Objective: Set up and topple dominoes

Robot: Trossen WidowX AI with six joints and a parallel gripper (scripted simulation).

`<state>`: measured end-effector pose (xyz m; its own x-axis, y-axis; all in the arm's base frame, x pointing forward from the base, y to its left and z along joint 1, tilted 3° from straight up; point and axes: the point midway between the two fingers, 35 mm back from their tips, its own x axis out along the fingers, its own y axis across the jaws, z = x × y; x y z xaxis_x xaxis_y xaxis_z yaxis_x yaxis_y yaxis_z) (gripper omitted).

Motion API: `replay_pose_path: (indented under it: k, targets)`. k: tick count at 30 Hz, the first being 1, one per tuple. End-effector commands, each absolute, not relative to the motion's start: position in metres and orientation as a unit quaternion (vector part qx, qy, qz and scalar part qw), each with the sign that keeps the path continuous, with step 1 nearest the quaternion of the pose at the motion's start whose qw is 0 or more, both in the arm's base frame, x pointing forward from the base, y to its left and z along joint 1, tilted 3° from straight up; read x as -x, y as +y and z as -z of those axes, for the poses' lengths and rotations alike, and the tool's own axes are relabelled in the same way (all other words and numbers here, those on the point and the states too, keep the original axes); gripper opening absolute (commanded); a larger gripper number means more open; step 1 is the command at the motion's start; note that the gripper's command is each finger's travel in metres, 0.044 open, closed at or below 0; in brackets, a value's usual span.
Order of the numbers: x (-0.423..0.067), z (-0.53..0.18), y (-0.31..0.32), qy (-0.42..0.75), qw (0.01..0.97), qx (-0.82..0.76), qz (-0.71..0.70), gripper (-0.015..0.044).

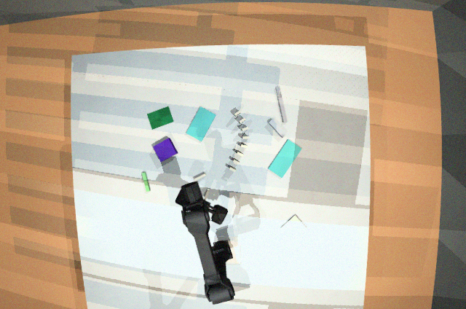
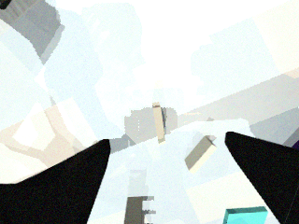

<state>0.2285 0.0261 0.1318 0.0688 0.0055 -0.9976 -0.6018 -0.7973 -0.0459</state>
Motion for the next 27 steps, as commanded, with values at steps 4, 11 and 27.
replay_pose_path:
  k: [4,11,27]
  targets:
    - [-0.223,-0.131,0.025,0.187,0.199,0.702,-0.657,0.044]
    - [-0.227,-0.105,0.026,0.187,0.199,0.702,-0.657,0.044]
    - [-0.228,-0.059,0.026,0.187,0.199,0.702,-0.657,0.044]
